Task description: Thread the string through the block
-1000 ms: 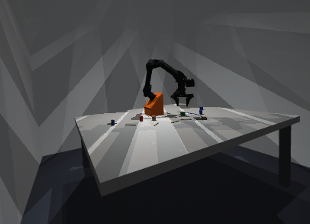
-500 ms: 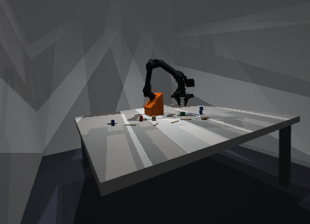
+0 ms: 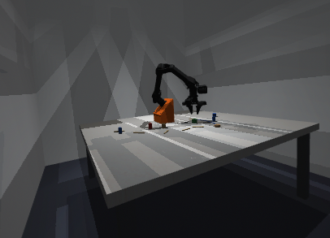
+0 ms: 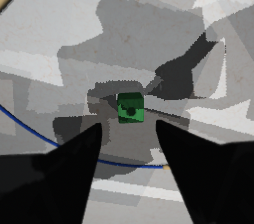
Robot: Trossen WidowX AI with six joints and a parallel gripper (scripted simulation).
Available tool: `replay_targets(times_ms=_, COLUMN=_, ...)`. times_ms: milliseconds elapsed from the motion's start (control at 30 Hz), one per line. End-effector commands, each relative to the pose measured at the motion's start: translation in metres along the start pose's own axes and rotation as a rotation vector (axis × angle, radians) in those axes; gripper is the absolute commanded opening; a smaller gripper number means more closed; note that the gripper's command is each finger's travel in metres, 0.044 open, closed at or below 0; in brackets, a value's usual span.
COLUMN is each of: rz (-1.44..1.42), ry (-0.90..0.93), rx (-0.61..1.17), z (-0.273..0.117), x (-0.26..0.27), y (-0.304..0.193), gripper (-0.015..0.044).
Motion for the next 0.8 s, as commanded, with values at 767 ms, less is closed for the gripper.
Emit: replay_targets(times_ms=767, rz=-0.011, ry=-0.01, rx=-0.008, z=0.048, x=-0.004, y=0.0, gripper=0.0237)
Point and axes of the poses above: the point midway between the two fingers, 35 mm back from their tips, its own z axis out along the fingers, its own x axis across the jaws, y = z × x, the point moved 3 cm from there along -z, back along the fingers, and after that the axes turned 6 degrees about -z, right-handed, at the moved point
